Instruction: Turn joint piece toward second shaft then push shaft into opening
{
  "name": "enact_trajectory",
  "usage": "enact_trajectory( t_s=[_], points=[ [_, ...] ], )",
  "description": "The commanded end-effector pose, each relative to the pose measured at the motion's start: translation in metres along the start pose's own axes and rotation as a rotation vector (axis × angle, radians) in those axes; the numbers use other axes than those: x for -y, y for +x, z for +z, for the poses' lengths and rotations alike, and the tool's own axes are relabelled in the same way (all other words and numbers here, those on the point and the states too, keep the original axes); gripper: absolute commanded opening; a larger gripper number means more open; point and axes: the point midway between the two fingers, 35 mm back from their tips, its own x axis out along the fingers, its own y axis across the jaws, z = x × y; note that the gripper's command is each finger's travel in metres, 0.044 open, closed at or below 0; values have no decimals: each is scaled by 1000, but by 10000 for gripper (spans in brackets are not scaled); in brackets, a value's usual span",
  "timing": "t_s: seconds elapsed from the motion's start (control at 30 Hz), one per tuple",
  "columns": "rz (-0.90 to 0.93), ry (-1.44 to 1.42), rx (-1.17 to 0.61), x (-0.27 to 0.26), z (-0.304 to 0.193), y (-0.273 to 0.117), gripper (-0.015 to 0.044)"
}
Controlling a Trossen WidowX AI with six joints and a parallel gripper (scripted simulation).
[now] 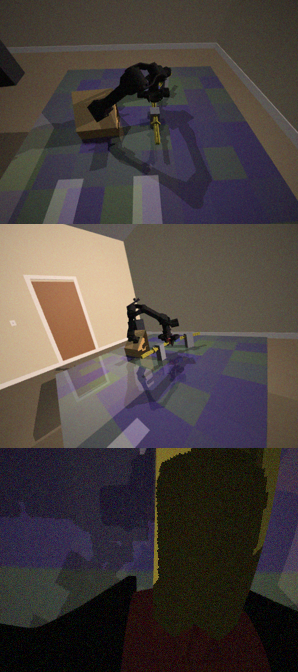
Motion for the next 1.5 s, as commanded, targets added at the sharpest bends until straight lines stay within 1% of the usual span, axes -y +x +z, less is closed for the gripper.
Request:
enact_trajectory(
  t_s=[0.0, 0.2, 0.23, 0.57, 0.7, 0.87, 1.47],
  points=[
    [0, 1, 1, 0, 0, 0, 278],
    [0, 1, 1, 0, 0, 0, 436],
    [0, 1, 1, 0, 0, 0, 440],
    [-1, 1, 6, 0, 0, -2, 440],
    [-1, -6, 82, 0, -2, -27, 440],
    [-1, -12, 87, 0, -2, -29, 440],
    [-23, -606, 77, -6, -13, -79, 440]
  ],
)
